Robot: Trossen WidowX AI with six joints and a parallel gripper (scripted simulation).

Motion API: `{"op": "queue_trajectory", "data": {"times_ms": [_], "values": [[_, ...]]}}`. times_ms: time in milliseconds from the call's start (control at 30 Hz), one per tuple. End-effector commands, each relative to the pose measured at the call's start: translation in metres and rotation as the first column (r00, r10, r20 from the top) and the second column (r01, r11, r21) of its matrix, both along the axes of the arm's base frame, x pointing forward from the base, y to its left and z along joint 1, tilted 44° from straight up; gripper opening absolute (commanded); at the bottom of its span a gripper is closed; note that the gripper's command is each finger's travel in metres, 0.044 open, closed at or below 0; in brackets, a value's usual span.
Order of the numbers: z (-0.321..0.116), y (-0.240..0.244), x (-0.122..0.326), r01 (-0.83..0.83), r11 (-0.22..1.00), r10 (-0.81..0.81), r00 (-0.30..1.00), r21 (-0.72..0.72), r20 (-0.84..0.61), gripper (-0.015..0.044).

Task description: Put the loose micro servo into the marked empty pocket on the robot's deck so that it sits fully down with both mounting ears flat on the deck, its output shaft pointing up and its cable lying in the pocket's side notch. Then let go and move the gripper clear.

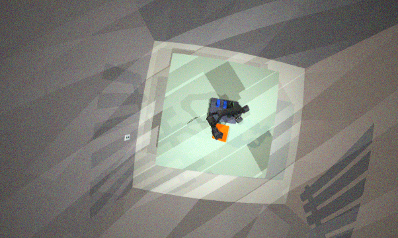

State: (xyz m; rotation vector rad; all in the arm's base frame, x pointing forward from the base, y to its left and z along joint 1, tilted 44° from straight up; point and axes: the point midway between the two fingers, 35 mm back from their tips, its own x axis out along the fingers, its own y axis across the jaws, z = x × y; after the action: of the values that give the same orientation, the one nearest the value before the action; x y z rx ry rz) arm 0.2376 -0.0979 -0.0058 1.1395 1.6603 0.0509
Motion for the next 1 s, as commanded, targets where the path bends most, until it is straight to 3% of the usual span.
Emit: {"op": "queue_trajectory", "data": {"times_ms": [0,567,967], "values": [[0.0,-0.002,0.001,-0.103,0.995,0.104,0.99,-0.017,0.1,0.0],[0.0,-0.002,0.001,-0.474,0.868,0.487,0.749,-0.151,0.449,0.0],[0.0,-0.002,0.011,-0.485,0.86,0.499,0.734,-0.159,0.461,0.0]]}}
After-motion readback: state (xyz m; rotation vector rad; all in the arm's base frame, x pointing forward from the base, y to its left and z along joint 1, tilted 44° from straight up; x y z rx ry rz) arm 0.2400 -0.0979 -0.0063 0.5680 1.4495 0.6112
